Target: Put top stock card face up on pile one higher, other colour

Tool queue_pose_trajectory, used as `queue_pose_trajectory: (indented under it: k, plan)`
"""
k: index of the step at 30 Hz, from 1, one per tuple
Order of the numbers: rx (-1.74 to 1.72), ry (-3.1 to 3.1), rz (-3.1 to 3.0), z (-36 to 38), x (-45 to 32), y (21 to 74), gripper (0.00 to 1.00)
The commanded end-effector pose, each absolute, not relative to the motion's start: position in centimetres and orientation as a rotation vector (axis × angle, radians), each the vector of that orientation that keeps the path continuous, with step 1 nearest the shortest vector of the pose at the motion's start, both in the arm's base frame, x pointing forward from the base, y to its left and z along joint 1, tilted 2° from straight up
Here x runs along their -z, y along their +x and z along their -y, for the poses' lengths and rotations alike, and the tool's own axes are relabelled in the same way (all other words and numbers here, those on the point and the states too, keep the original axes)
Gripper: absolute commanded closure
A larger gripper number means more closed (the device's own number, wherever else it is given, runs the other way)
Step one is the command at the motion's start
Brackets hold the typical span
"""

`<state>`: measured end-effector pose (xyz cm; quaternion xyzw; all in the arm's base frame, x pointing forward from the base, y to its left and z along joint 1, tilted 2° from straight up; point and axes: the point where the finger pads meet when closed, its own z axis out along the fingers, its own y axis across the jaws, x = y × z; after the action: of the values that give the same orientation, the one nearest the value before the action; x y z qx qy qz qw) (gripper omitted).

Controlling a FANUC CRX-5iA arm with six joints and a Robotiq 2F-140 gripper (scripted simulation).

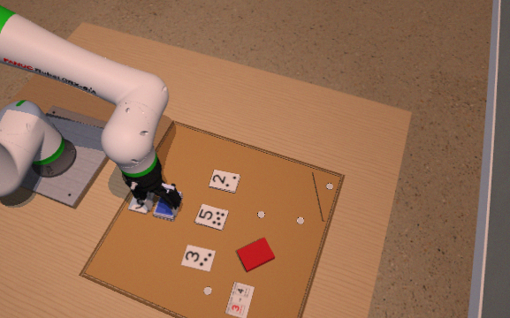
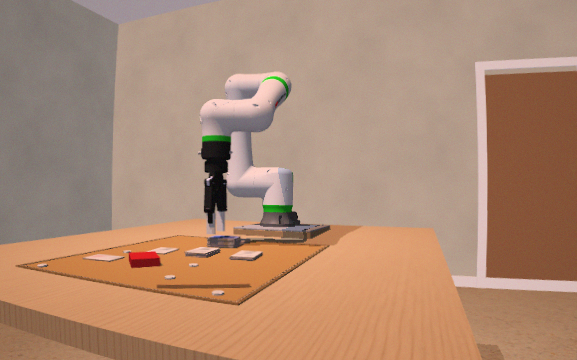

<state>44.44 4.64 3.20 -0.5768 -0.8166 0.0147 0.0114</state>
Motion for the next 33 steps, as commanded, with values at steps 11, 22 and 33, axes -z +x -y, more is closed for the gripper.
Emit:
queue_pose_trajectory:
  k: [11, 22, 33]
  plan:
    - [-0.045, -1.799, 2.548, -4.66, -3.22, 44.47, 0.50]
    - [-0.045, -1.799, 2.548, -4.65, -2.81, 44.46, 0.50]
    - [-0.045, -1.799, 2.548, -4.65, -2.32, 44.46, 0.50]
